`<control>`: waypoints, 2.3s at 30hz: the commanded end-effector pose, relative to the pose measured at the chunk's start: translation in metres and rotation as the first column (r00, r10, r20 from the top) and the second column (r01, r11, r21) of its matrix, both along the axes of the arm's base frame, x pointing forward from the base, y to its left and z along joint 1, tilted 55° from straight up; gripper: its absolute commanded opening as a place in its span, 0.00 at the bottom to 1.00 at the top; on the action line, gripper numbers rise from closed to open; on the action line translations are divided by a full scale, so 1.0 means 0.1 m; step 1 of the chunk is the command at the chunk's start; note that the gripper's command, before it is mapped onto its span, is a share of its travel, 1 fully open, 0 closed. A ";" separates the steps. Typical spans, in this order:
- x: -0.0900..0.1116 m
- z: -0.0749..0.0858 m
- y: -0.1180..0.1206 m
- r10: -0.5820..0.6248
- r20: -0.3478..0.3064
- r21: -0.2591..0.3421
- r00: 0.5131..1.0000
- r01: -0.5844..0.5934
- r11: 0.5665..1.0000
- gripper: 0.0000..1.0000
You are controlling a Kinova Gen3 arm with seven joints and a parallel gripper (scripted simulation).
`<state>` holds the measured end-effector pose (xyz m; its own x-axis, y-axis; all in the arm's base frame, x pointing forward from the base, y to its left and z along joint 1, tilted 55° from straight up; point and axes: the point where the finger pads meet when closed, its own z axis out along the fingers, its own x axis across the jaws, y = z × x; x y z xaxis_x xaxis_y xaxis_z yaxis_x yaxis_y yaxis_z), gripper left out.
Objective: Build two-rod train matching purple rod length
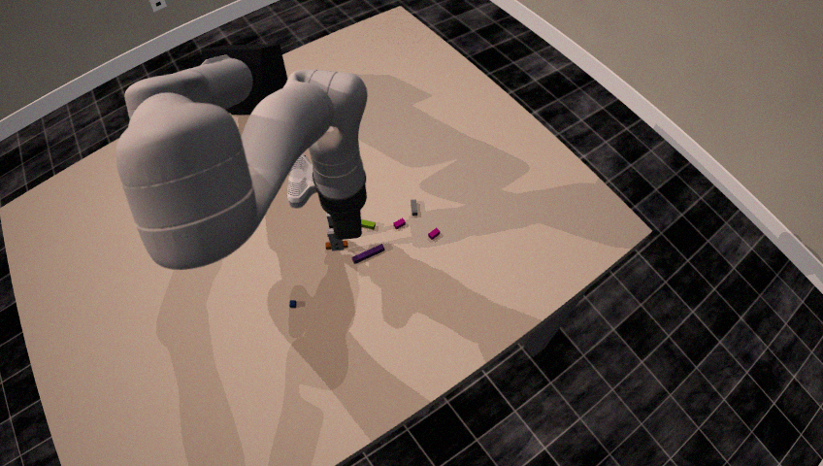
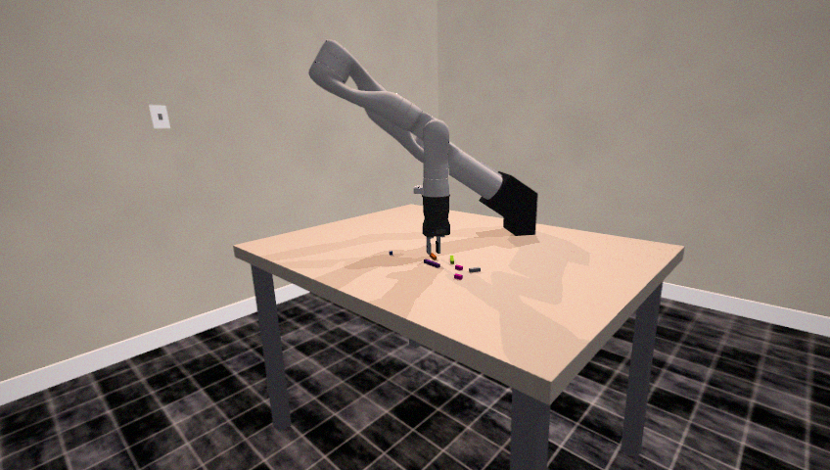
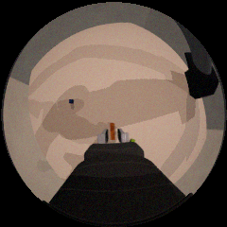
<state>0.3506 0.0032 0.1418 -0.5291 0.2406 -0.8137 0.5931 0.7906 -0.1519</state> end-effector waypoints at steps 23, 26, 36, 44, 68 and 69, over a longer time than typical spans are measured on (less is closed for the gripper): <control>0.07 -0.11 -0.09 -0.008 0.000 0.008 1.000 0.008 1.000 0.54; 0.07 -0.11 -0.09 -0.008 0.000 0.008 1.000 0.008 1.000 0.54; 0.07 -0.11 -0.09 -0.008 0.000 0.008 1.000 0.008 1.000 0.54; 0.07 -0.11 -0.09 -0.008 0.000 0.008 1.000 0.008 1.000 0.54; 0.07 -0.11 -0.09 -0.008 0.000 0.008 1.000 0.008 1.000 0.24; 0.07 -0.11 -0.09 -0.008 0.000 0.008 1.000 0.008 1.000 0.24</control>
